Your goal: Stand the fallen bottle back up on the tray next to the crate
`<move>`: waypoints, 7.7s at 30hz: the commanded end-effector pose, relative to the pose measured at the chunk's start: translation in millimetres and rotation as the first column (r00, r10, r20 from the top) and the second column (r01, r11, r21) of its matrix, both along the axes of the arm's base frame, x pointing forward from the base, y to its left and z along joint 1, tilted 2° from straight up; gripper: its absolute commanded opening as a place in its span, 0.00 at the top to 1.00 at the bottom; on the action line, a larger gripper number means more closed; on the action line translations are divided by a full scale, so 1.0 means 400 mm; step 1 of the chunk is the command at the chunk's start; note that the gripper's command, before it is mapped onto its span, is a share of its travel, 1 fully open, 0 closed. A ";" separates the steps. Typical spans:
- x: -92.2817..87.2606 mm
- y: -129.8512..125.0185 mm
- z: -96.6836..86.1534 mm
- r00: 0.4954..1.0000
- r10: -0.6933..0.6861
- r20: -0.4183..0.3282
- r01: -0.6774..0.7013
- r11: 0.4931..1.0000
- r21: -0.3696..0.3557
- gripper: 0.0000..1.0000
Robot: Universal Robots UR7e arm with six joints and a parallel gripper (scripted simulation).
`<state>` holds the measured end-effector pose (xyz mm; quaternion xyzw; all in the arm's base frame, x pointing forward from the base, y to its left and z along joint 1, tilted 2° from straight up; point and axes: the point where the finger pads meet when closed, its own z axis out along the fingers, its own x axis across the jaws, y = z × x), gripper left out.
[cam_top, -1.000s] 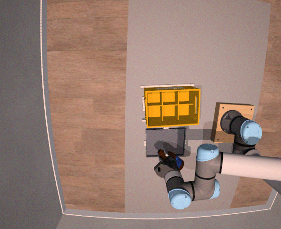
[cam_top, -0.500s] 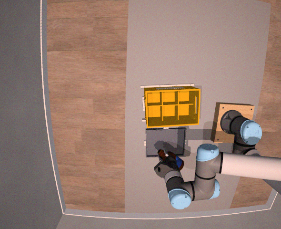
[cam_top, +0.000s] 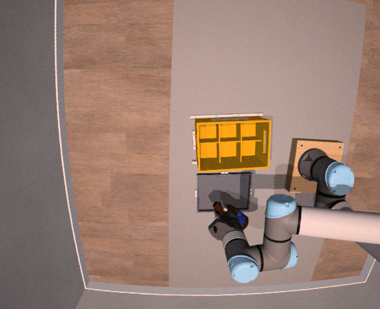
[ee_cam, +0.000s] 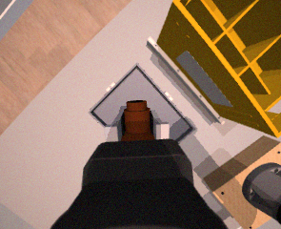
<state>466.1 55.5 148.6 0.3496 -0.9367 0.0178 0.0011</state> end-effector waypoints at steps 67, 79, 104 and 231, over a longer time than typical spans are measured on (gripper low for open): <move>-0.003 0.003 0.000 0.994 0.009 0.110 0.005 0.992 -0.127 1.00; -0.005 0.004 -0.002 0.994 0.011 0.111 0.004 0.992 -0.130 1.00; -0.006 0.005 -0.004 0.981 0.029 0.191 0.015 0.974 -0.226 1.00; -0.007 0.006 -0.002 0.944 0.072 0.323 0.058 0.925 -0.375 1.00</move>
